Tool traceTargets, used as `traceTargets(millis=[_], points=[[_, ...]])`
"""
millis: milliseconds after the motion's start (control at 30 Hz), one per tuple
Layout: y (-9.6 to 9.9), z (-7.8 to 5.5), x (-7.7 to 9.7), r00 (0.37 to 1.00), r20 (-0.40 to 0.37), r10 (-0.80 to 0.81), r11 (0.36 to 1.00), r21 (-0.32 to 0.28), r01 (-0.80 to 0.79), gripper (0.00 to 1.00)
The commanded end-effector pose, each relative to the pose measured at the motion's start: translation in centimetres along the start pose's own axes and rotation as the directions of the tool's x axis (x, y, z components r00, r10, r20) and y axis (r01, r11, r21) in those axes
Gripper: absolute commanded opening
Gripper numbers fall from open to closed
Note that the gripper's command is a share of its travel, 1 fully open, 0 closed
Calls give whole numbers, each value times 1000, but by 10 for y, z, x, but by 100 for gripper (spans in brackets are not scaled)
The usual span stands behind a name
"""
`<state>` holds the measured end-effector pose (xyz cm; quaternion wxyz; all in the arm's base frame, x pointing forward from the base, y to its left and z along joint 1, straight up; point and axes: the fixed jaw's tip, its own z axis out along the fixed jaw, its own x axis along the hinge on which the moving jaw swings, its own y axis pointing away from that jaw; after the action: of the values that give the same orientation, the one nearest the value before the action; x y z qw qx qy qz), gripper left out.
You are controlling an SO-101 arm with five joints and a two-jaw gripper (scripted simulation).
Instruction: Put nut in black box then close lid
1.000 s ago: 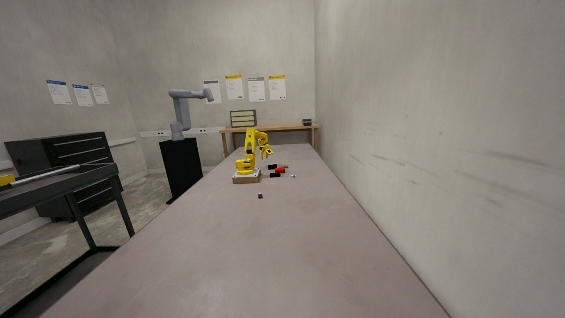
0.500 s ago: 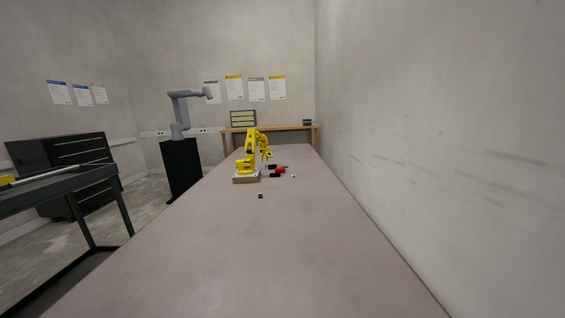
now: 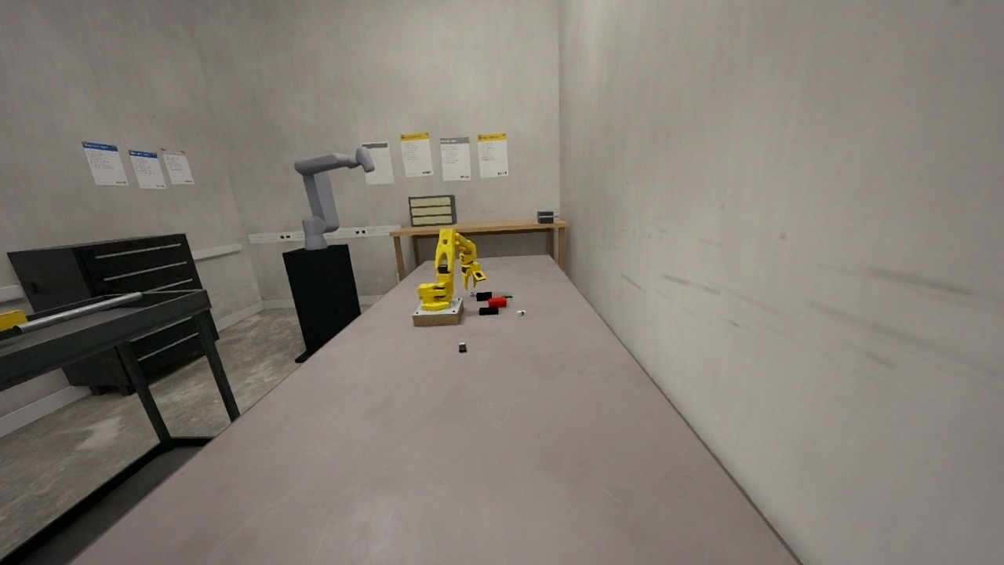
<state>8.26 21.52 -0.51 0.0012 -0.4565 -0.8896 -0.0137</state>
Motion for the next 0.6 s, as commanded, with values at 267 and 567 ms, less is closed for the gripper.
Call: traceTargets(millis=[267,567], points=[[-6,2,-2,1000,14,-15,1000,23,15,19],[-7,-4,-3,1000,14,-15,1000,23,15,19]])
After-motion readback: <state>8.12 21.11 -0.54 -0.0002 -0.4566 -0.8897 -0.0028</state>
